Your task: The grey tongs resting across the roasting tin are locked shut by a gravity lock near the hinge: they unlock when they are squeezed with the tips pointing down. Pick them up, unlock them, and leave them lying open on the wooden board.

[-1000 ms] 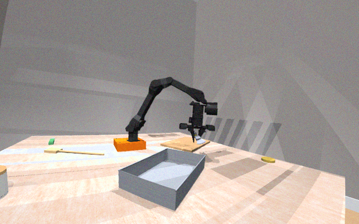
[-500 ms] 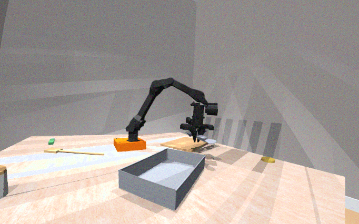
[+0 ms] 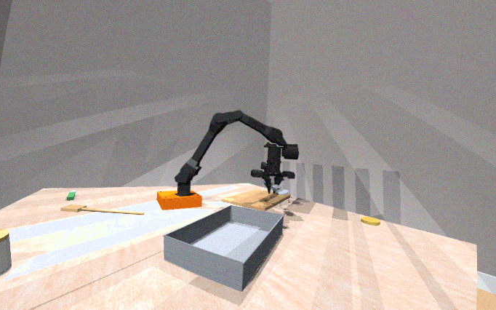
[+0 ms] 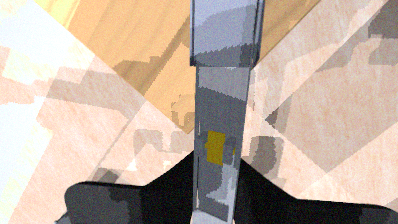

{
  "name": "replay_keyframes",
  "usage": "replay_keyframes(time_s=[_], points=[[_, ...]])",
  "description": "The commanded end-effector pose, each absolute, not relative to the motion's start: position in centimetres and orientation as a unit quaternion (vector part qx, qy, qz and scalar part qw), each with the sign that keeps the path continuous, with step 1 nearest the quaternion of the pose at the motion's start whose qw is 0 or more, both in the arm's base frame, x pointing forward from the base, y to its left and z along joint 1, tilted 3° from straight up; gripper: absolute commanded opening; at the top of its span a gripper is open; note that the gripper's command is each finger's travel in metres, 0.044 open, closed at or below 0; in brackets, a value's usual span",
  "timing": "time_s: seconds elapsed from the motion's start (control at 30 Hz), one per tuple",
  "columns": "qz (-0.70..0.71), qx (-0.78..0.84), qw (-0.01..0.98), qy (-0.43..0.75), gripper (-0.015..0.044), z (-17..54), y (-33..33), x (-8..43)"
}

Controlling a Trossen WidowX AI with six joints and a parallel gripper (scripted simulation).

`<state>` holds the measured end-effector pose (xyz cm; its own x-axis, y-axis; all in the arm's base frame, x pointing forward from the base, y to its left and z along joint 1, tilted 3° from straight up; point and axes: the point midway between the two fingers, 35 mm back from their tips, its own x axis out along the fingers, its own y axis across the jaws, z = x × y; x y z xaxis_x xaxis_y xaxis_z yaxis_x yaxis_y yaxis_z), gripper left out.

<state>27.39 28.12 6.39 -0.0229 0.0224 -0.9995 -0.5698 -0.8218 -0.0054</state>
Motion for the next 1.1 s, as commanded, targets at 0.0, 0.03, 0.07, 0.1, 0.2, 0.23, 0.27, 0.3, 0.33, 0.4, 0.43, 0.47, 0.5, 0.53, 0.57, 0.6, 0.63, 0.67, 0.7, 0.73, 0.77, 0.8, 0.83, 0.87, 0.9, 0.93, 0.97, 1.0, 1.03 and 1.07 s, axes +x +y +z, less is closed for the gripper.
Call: replay_keyframes(time_s=[0.0, 0.03, 0.07, 0.1, 0.2, 0.23, 0.27, 0.3, 0.33, 0.4, 0.43, 0.47, 0.5, 0.53, 0.57, 0.6, 0.63, 0.67, 0.7, 0.73, 0.77, 0.8, 0.83, 0.87, 0.9, 0.93, 0.97, 1.0, 1.03, 1.07], points=[[0.677, -0.654, 0.246, 0.230, -0.0150, 6.7, 29.9, 26.0], [0.675, -0.652, 0.253, 0.237, -0.0150, 6.7, 30.3, 25.6], [0.673, -0.649, 0.259, 0.243, -0.0150, 6.8, 30.7, 25.2], [0.670, -0.646, 0.266, 0.250, -0.0150, 6.8, 31.1, 24.8], [0.663, -0.638, 0.285, 0.270, -0.0150, 6.9, 32.3, 23.5], [0.660, -0.634, 0.292, 0.276, -0.0150, 6.9, 32.7, 23.1], [0.658, -0.631, 0.298, 0.283, -0.0150, 6.9, 33.1, 22.6], [0.655, -0.628, 0.305, 0.290, -0.0150, 7.0, 33.5, 22.1], [0.652, -0.625, 0.311, 0.296, -0.0150, 7.0, 33.8, 21.7], [0.646, -0.618, 0.323, 0.309, -0.0150, 7.0, 34.5, 20.7], [0.643, -0.615, 0.329, 0.316, -0.0150, 7.0, 34.8, 20.2], [0.640, -0.611, 0.335, 0.322, -0.0150, 7.1, 35.2, 19.8], [0.637, -0.608, 0.342, 0.329, -0.0150, 7.1, 35.5, 19.3], [0.633, -0.605, 0.348, 0.336, -0.0150, 7.1, 35.8, 18.8], [0.630, -0.601, 0.354, 0.342, -0.0150, 7.1, 36.1, 18.3], [0.627, -0.597, 0.360, 0.348, -0.0150, 7.2, 36.4, 17.8], [0.623, -0.593, 0.366, 0.355, -0.0150, 7.2, 36.7, 17.3], [0.620, -0.589, 0.372, 0.361, -0.0150, 7.2, 37.0, 16.8], [0.617, -0.585, 0.378, 0.367, -0.0150, 7.3, 37.3, 16.2], [0.613, -0.581, 0.383, 0.373, -0.0150, 7.3, 37.6, 15.7], [0.610, -0.577, 0.389, 0.380, -0.0150, 7.3, 37.9, 15.2], [0.606, -0.573, 0.395, 0.386, -0.0150, 7.3, 38.1, 14.6], [0.602, -0.568, 0.401, 0.392, -0.0150, 7.4, 38.4, 14.1], [0.599, -0.564, 0.406, 0.398, -0.0150, 7.4, 38.7, 13.6], [0.595, -0.560, 0.412, 0.404, -0.0150, 7.4, 38.9, 13.0], [0.591, -0.555, 0.417, 0.410, -0.0150, 7.5, 39.1, 12.4], [0.587, -0.551, 0.423, 0.416, -0.0150, 7.5, 39.4, 11.9], [0.583, -0.546, 0.428, 0.422, -0.0150, 7.5, 39.6, 11.3], [0.580, -0.542, 0.432, 0.427, -0.0150, 7.5, 39.8, 10.9], [0.578, -0.540, 0.435, 0.430, -0.0150, 7.6, 39.9, 10.6]])
